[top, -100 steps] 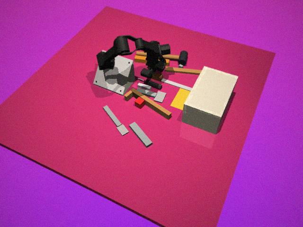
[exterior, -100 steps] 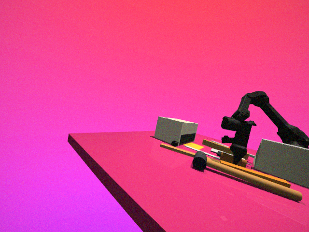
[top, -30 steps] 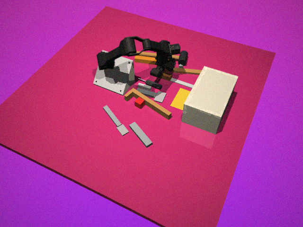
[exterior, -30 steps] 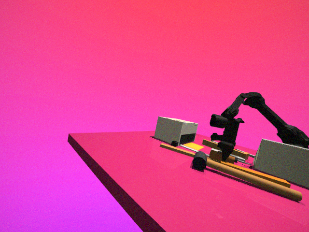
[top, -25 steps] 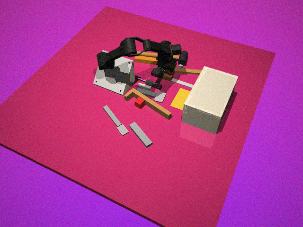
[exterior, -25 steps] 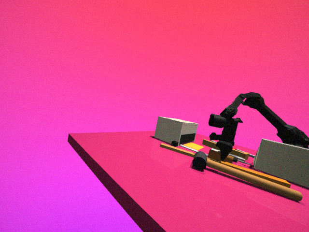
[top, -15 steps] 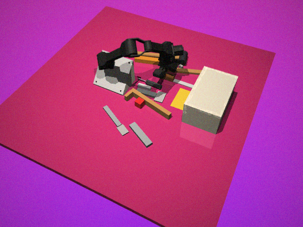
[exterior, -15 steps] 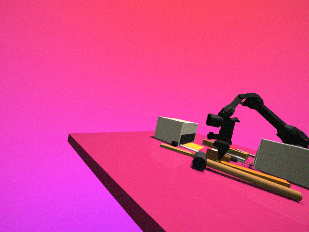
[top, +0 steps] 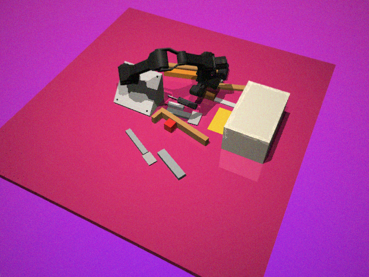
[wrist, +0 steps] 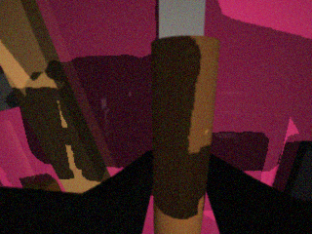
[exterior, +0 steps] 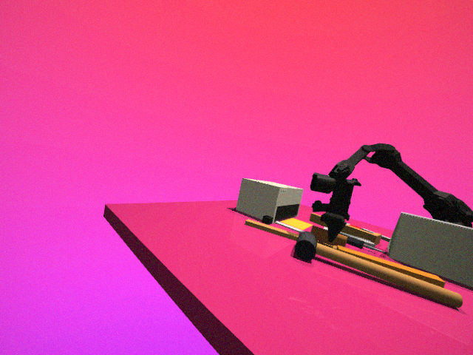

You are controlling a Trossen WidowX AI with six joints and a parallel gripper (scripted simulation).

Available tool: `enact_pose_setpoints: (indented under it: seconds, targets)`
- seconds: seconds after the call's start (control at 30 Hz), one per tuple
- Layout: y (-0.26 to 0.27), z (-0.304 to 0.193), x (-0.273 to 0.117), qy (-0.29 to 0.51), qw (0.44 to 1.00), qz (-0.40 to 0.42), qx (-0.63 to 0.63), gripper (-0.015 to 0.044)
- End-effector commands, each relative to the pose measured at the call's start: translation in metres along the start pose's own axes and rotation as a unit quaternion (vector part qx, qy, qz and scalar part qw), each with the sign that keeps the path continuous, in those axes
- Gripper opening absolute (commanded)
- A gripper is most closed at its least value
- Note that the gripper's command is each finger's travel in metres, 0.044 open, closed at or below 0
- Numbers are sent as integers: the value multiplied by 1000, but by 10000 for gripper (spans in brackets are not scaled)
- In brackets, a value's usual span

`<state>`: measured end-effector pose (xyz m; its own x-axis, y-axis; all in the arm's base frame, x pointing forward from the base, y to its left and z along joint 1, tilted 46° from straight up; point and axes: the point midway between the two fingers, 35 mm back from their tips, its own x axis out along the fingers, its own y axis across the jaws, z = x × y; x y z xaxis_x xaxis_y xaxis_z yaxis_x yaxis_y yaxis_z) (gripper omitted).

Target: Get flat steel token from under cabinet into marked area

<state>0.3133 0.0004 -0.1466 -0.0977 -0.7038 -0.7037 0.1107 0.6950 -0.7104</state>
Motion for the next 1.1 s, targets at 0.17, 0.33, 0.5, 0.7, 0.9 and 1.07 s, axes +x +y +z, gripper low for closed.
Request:
enact_pose_setpoints:
  seconds: [0.17,0.33,0.5,0.7,0.9,1.07]
  targets:
    - [1,12,0,-1,1000,1,-1,0]
    - [1,18,0,-2,1000,1,-1,0]
    - [1,23,0,-2,1000,1,0,0]
    - [1,29,0,-2,1000,1,0,0]
    - [1,35,-1,-2,1000,1,0,0]
    - [1,40,-1,-2,1000,1,0,0]
